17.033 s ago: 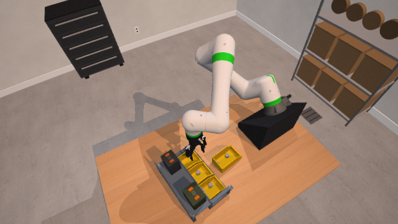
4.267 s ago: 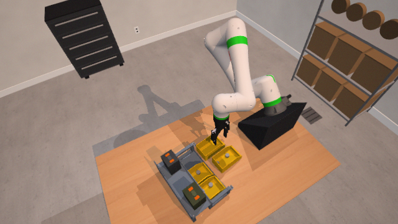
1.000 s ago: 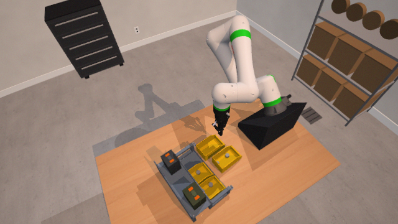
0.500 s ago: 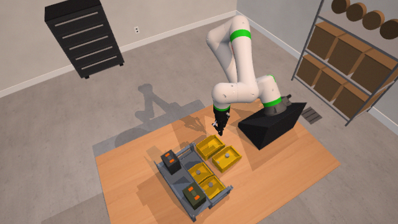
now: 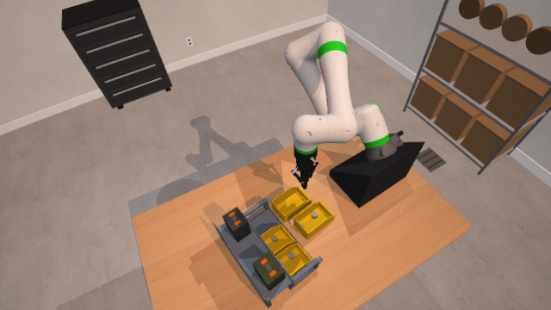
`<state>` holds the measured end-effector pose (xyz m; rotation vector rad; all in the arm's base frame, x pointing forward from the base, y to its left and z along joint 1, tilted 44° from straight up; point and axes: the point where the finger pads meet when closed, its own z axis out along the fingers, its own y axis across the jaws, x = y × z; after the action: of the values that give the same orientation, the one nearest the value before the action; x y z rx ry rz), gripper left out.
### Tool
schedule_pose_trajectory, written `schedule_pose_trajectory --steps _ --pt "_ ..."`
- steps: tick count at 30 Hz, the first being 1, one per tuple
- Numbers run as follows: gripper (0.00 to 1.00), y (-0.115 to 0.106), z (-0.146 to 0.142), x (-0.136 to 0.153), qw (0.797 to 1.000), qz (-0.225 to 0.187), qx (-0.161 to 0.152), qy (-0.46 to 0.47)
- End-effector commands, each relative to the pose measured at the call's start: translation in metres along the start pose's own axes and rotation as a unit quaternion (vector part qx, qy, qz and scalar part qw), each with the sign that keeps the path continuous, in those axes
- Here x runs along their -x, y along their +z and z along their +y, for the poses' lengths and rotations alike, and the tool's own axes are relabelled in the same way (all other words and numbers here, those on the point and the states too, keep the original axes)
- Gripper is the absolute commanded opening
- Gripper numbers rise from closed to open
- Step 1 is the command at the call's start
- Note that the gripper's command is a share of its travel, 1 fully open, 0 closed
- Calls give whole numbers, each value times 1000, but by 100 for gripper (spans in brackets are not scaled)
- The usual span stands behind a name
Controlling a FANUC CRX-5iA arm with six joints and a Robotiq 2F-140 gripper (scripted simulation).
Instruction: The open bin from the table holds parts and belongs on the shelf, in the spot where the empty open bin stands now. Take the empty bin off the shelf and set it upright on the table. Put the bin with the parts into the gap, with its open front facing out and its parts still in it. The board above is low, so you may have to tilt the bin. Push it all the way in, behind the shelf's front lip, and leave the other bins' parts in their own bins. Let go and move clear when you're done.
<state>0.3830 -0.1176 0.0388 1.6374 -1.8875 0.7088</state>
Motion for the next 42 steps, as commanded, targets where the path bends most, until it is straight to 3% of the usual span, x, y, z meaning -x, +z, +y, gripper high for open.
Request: schedule_pose_trajectory --steps 1,4,9,16,18,19,22,23,26,42 --pt "10 -5 -8 5 997 2 -2 76" --pt "10 -15 -22 15 981 2 -2 193" --pt "10 -31 -47 35 952 -4 0 306" --pt "10 -44 -67 53 887 -10 2 461" --pt "10 -44 -67 53 887 -10 2 461" --pt "10 -44 -68 54 853 -9 2 522" --pt "10 -45 -68 55 819 -7 2 573" --pt "24 -45 -68 55 805 -5 2 593" --pt "24 -45 -68 55 762 0 -2 648" --pt "24 -45 -68 55 758 1 -3 652"
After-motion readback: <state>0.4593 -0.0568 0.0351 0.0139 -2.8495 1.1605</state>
